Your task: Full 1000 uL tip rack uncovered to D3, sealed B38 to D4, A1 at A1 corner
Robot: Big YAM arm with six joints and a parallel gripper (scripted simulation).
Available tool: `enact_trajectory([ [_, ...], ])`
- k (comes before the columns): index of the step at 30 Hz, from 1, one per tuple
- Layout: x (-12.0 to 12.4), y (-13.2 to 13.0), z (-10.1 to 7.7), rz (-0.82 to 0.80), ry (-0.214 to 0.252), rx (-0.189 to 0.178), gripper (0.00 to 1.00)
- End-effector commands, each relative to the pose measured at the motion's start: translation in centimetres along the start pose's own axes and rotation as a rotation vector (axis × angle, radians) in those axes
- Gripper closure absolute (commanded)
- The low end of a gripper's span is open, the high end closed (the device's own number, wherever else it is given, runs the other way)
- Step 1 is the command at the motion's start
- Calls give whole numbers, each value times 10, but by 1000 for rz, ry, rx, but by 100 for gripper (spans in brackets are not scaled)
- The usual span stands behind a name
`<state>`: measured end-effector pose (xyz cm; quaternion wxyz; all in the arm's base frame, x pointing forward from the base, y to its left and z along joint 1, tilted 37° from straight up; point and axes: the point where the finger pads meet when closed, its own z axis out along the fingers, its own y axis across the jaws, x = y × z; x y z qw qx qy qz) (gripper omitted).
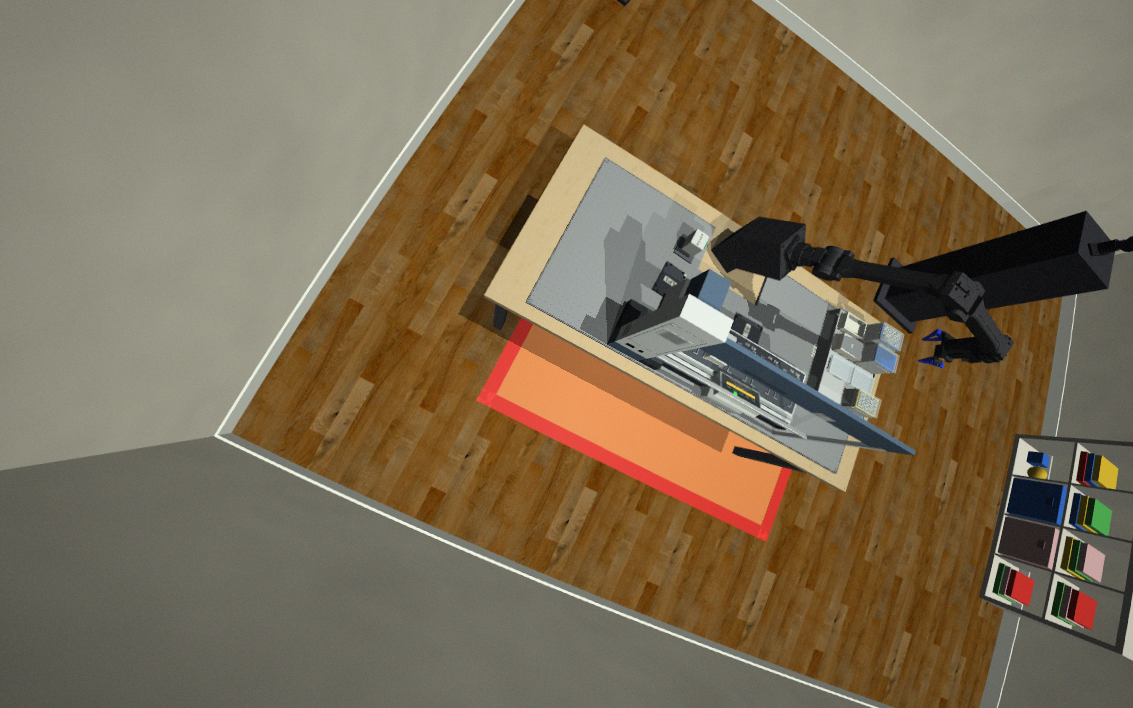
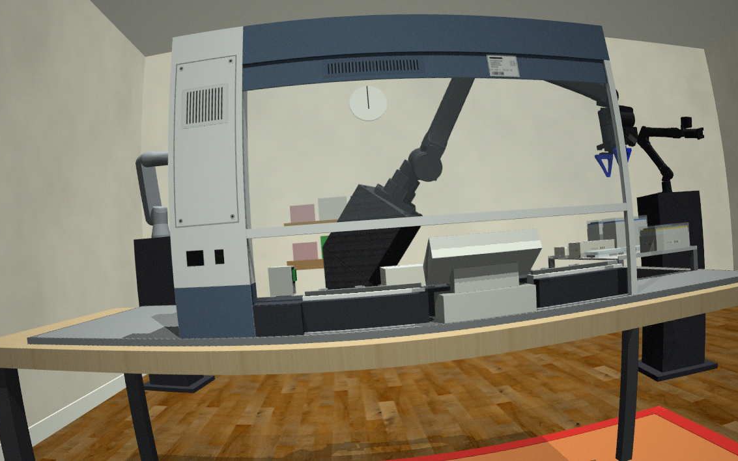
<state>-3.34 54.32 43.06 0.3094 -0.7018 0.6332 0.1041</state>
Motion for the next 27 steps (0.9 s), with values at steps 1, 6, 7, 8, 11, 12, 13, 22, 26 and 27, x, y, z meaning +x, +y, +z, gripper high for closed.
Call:
enact_trajectory([
  [1,-6,28,3,11,-7,-14,0],
  [6,-7,53,1,10,-6,-15,0],
  [7,-9,58,-1,11,-8,-15,0],
  [8,-9,58,-1,11,-8,-15,0],
  [11,-13,66,-6,15,-17,-16,0],
  [12,-16,70,-10,18,-23,-17,0],
  [13,-20,74,-14,22,-35,-19,0],
  [22,-15,79,-2,42,-16,-3,0],
  [26,-16,76,-9,47,-26,-4,0],
  [27,-17,82,-16,29,-40,-16,0],
])
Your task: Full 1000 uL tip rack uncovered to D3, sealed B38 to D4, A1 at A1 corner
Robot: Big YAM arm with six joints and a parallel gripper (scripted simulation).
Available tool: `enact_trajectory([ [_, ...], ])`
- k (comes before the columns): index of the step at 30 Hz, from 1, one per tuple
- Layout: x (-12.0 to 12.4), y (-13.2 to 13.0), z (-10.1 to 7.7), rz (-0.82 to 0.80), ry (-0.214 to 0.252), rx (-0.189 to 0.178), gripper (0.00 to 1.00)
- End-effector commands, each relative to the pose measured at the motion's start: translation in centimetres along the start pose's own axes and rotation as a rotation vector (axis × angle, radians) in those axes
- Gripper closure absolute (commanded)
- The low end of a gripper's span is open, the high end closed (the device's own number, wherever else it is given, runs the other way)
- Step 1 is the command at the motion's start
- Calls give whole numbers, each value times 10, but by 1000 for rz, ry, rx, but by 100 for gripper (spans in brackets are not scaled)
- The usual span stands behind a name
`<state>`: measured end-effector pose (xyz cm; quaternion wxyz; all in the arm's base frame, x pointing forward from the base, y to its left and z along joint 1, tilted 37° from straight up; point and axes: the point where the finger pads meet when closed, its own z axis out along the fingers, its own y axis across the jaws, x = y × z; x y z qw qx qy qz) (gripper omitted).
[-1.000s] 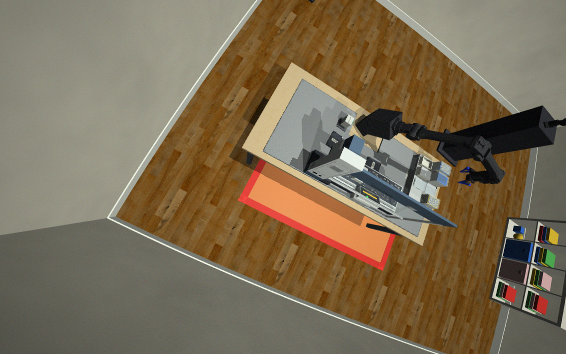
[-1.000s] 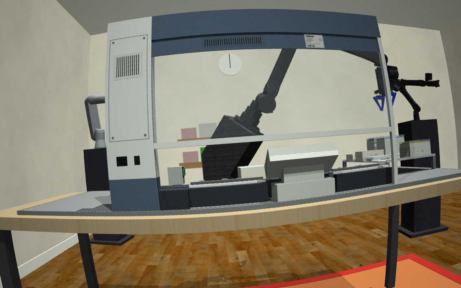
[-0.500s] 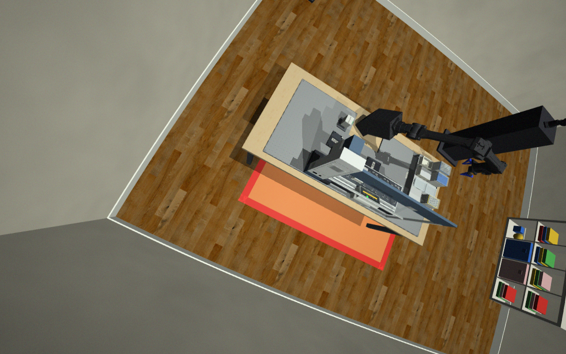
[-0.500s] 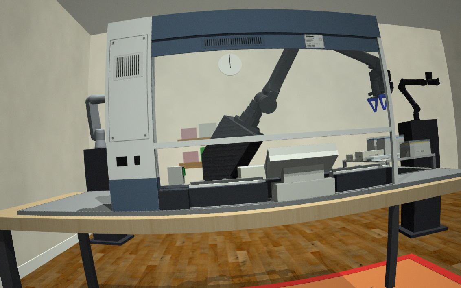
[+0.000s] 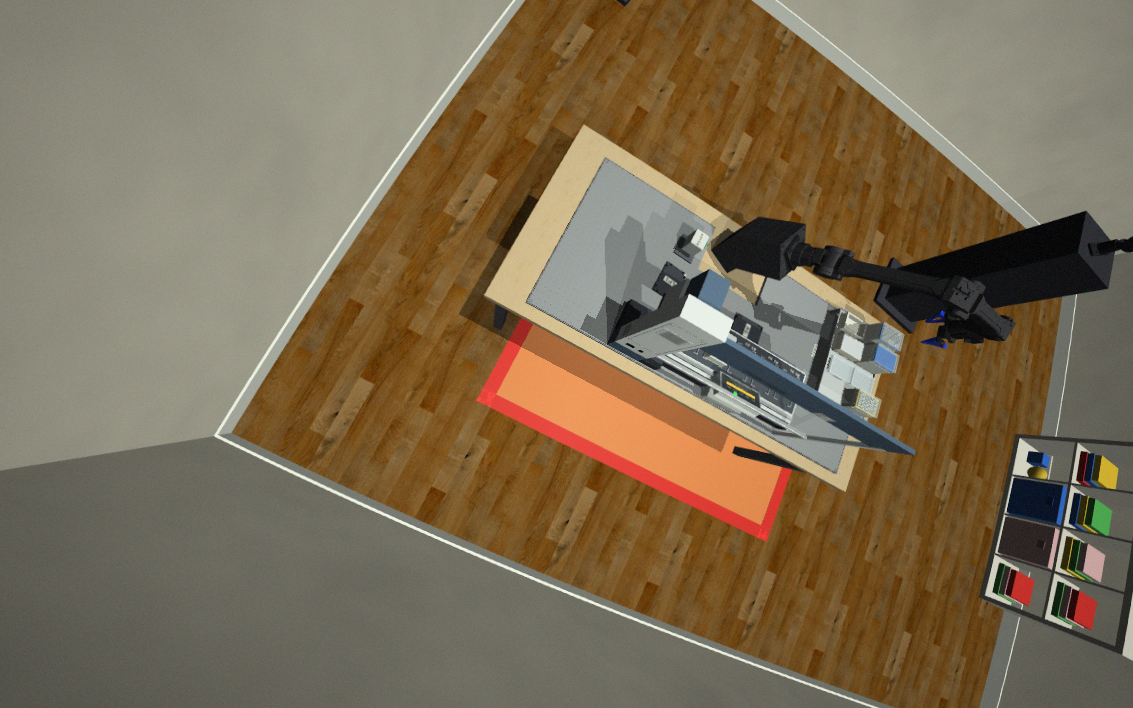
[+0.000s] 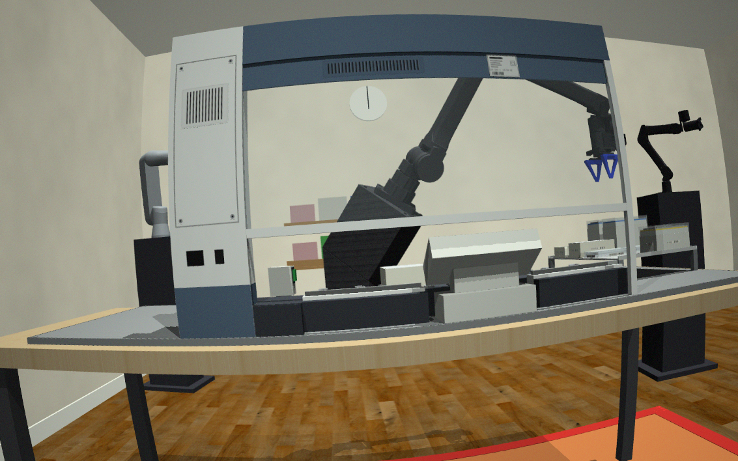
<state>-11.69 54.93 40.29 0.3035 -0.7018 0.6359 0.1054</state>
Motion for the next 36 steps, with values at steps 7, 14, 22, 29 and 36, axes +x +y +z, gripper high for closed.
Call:
enact_trajectory([
  [7,-5,-4,7,30,-9,7,0],
  [14,-4,-4,19,8,-8,4,0],
  [22,-4,-4,29,8,-8,4,0],
  [29,-4,-4,41,8,-8,4,0],
  [36,-4,-4,49,8,-8,4,0],
])
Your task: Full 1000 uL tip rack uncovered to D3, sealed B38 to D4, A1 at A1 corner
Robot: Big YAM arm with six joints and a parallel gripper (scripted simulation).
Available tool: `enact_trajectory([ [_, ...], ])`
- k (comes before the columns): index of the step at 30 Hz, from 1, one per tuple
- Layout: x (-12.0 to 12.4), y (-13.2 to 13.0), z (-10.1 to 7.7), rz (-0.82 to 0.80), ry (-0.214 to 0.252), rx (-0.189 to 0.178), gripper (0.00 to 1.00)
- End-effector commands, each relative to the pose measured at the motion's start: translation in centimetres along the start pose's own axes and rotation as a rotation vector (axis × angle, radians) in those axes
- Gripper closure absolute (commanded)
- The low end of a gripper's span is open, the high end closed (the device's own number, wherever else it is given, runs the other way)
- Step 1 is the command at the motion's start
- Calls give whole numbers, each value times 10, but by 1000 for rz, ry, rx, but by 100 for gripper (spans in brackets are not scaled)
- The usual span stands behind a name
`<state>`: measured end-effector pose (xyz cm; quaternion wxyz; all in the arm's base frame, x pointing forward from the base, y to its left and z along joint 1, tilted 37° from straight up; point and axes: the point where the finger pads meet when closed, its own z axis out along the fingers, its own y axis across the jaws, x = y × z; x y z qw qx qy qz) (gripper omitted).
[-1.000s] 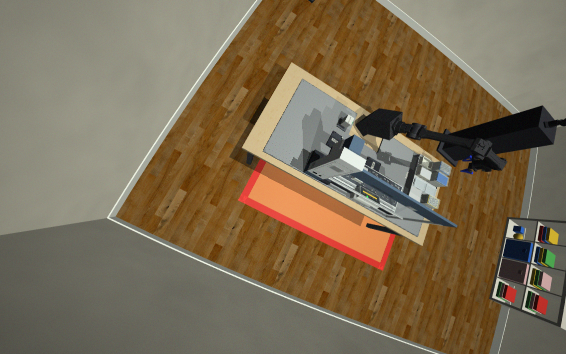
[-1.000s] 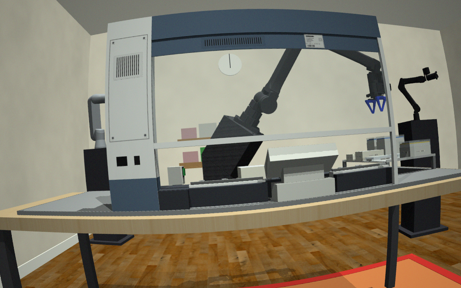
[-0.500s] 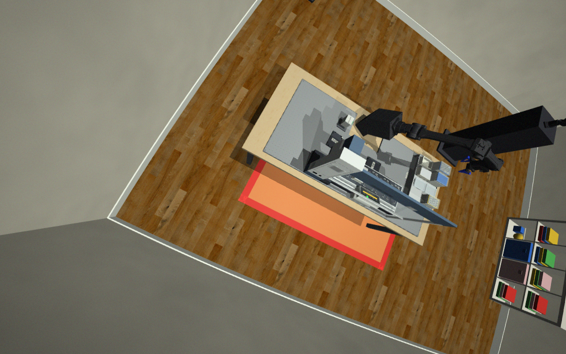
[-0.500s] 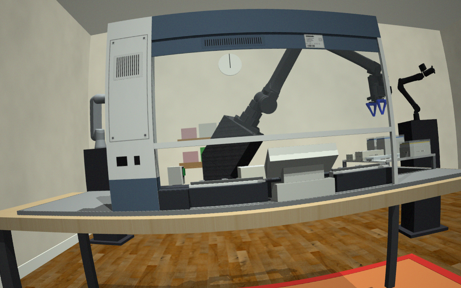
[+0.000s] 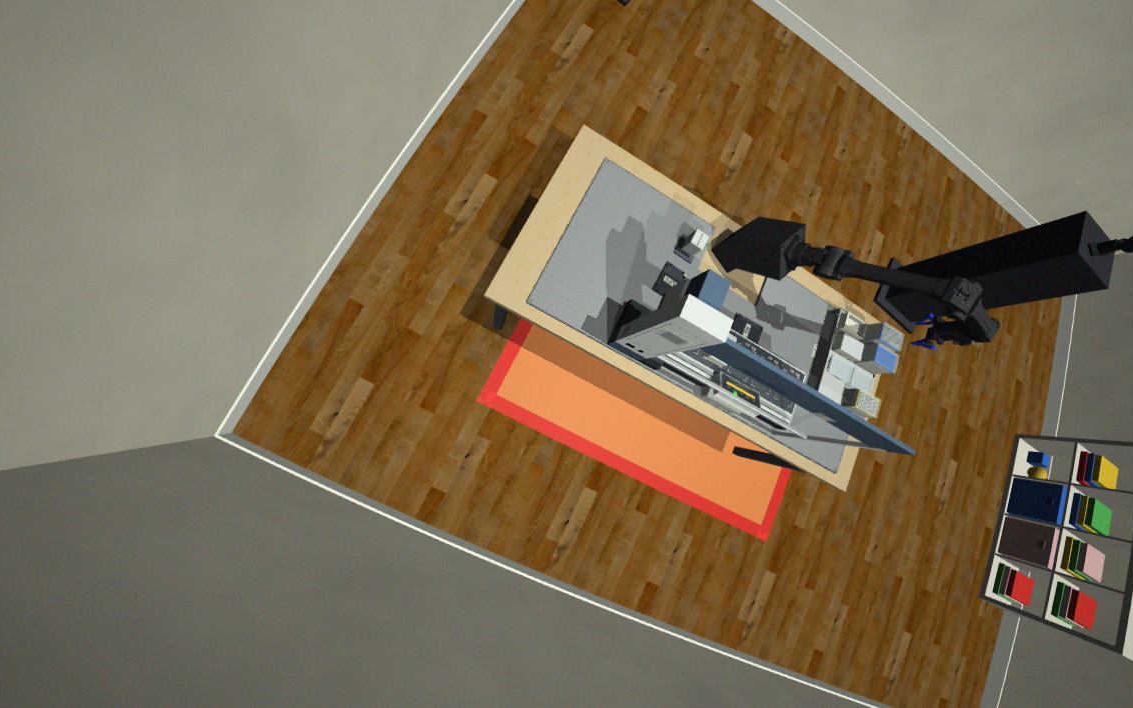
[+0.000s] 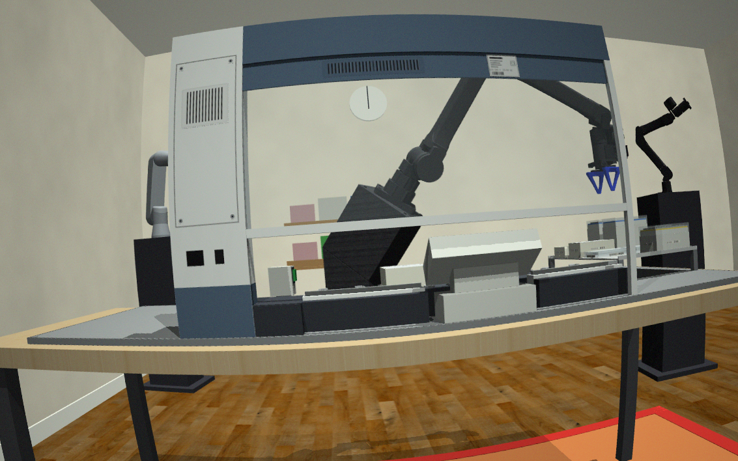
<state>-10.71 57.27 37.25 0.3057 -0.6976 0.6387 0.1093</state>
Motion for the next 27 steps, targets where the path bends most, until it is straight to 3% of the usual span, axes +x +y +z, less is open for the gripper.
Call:
enact_trajectory([
  [1,-3,-4,11,-3,-1,3,0],
  [27,-2,-4,51,-4,-1,3,0],
])
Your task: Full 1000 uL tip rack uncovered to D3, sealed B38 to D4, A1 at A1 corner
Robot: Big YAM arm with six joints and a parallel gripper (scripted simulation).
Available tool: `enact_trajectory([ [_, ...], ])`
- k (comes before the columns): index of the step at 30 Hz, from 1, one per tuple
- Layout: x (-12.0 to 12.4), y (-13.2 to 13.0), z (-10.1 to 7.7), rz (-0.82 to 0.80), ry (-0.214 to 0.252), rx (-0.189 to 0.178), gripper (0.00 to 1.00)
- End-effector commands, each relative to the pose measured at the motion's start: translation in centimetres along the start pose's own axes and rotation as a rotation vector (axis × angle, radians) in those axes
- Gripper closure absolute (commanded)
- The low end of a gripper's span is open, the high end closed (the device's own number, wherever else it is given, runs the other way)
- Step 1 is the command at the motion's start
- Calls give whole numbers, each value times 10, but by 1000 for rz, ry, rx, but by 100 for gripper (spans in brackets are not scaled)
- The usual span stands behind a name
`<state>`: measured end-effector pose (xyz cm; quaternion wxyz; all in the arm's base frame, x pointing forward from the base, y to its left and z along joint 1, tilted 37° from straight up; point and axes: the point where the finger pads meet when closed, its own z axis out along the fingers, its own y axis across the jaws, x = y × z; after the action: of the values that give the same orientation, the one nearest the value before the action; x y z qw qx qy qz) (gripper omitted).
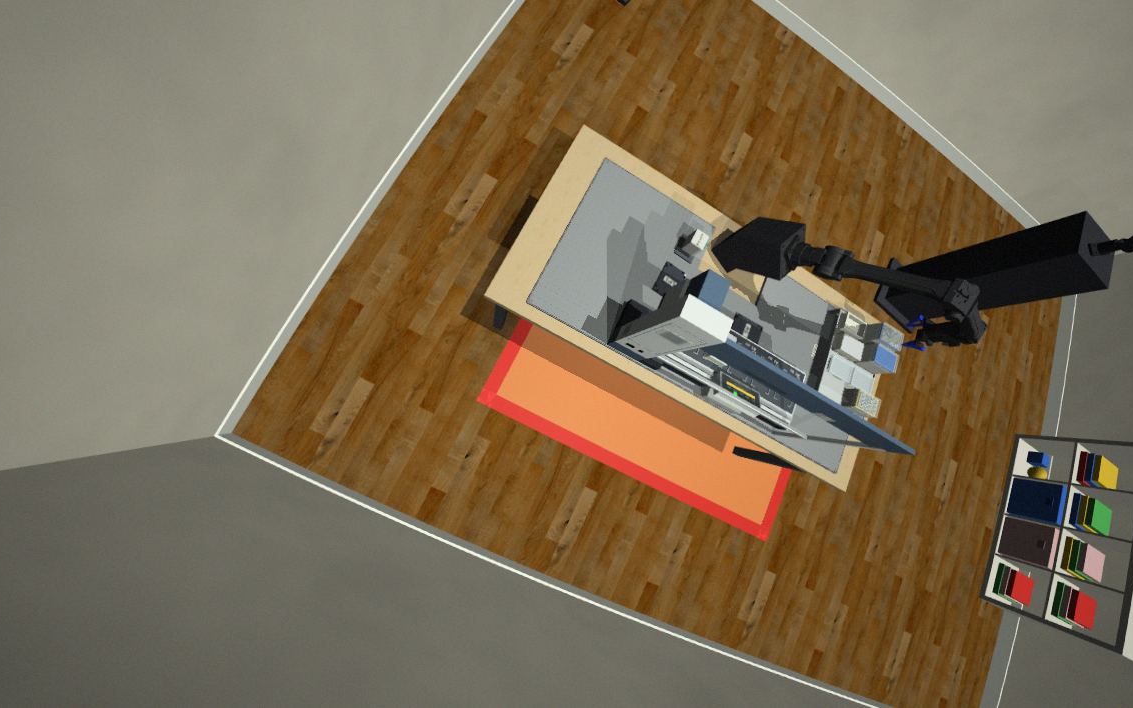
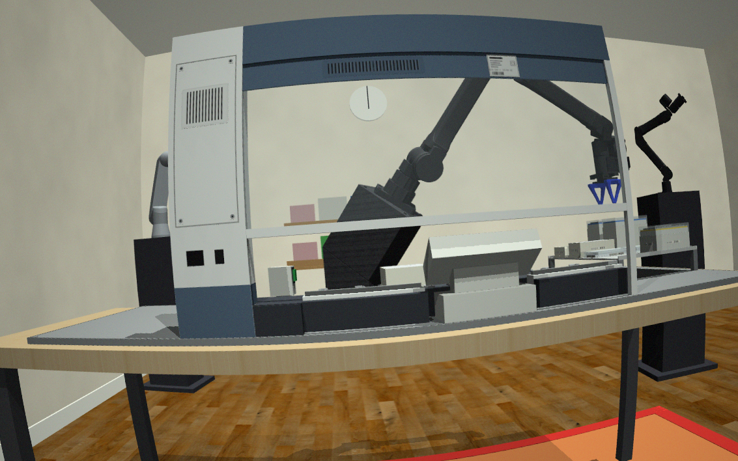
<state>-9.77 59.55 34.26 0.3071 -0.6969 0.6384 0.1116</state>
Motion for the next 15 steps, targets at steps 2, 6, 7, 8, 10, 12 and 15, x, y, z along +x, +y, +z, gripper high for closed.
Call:
enact_trajectory([
  [2,-1,-4,16,-5,5,4,0],
  [6,-1,-4,19,-5,5,3,0],
  [7,-1,-4,21,-5,5,3,0],
  [8,-1,-4,23,-5,5,4,0],
  [10,-1,-4,26,-5,5,4,0],
  [12,-1,-4,29,-5,5,4,0],
  [15,0,-4,35,-5,5,4,0],
])
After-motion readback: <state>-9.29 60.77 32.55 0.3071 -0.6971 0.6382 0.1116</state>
